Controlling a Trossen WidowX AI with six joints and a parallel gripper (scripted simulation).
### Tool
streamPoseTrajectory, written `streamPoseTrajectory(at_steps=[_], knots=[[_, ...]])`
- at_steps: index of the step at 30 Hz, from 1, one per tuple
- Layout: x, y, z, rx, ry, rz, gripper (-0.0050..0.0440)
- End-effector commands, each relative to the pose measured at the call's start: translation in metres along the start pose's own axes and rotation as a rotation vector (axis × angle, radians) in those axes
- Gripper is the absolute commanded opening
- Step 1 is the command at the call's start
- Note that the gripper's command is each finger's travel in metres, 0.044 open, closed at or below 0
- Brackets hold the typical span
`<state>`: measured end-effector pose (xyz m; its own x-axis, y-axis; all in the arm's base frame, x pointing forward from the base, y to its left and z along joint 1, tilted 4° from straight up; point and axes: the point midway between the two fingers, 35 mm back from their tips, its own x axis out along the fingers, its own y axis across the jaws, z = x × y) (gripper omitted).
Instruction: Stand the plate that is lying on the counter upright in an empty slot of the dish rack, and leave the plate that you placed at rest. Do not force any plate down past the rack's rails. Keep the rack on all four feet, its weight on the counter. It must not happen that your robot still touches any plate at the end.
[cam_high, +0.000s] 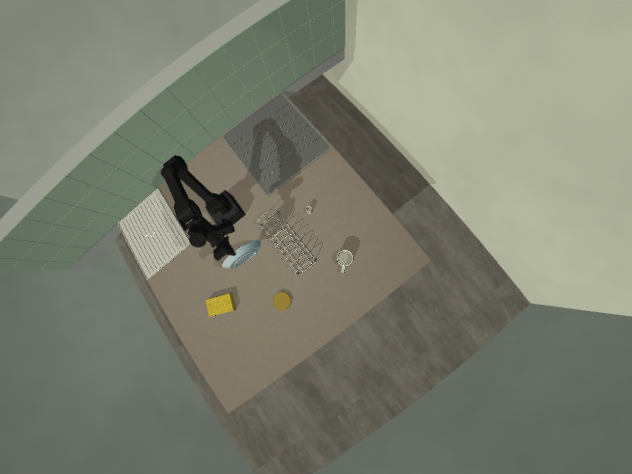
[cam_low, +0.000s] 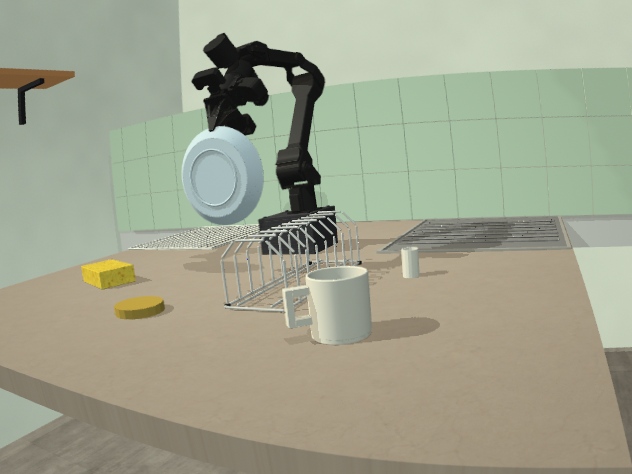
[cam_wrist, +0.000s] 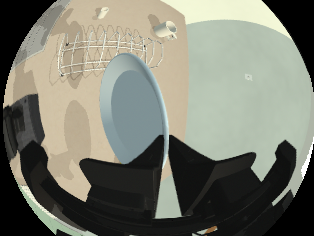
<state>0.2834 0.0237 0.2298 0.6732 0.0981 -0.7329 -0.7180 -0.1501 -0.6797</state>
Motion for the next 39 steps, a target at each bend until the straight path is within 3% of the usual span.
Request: streamPoseTrajectory(at_steps=[1, 23, 39], knots=[[-0.002, -0.005, 0.000, 0.000, 0.002, -0.016, 0.0000], [0.000, 0.002, 0.000, -0.002, 0.000, 0.002, 0.0000], [0.016, 0.016, 0.000, -0.026, 0.003, -0.050, 0.0000]])
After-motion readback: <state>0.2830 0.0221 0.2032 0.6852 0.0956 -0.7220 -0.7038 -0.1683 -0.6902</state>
